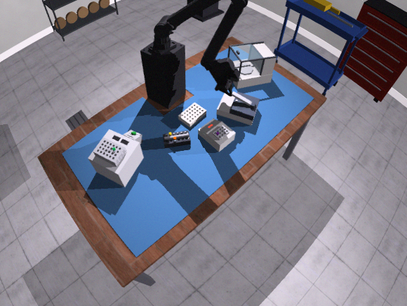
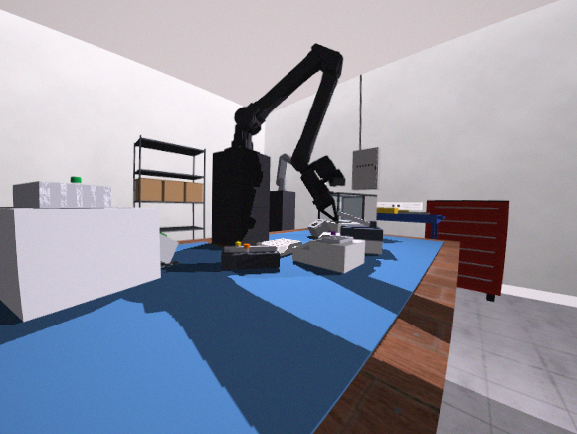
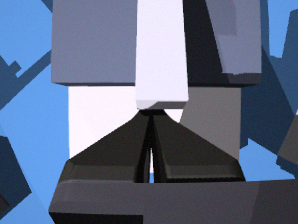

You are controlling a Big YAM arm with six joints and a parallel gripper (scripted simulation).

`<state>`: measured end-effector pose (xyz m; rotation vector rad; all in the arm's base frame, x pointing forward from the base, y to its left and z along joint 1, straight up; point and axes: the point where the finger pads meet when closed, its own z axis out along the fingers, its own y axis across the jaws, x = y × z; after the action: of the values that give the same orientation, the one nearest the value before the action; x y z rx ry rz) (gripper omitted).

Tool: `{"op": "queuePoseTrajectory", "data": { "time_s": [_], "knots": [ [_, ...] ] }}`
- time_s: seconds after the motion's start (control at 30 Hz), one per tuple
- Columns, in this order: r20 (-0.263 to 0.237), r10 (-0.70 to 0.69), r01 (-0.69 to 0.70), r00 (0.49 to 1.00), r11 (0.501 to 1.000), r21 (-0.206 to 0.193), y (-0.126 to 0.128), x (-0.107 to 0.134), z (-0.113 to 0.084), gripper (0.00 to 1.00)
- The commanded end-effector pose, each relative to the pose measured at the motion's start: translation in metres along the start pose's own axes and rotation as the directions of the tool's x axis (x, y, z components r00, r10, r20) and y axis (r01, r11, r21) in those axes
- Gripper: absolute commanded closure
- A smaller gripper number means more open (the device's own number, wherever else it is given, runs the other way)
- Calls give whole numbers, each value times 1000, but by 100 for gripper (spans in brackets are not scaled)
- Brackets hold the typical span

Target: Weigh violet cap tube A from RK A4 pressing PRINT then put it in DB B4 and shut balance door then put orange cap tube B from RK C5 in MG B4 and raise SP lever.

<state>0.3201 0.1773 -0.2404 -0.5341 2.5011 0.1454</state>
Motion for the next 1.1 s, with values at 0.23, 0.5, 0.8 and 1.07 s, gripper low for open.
{"op": "queuePoseTrajectory", "data": {
  "time_s": [0.23,0.5,0.8,1.07],
  "knots": [
    [156,17,-17,988,1000,-4,0,-71,7,100],
    [156,16,-15,988,1000,-4,-1,-73,4,100],
    [156,16,-15,988,1000,-3,-3,-72,4,100],
    [156,16,-16,988,1000,-2,-4,-71,4,100]
  ]
}}
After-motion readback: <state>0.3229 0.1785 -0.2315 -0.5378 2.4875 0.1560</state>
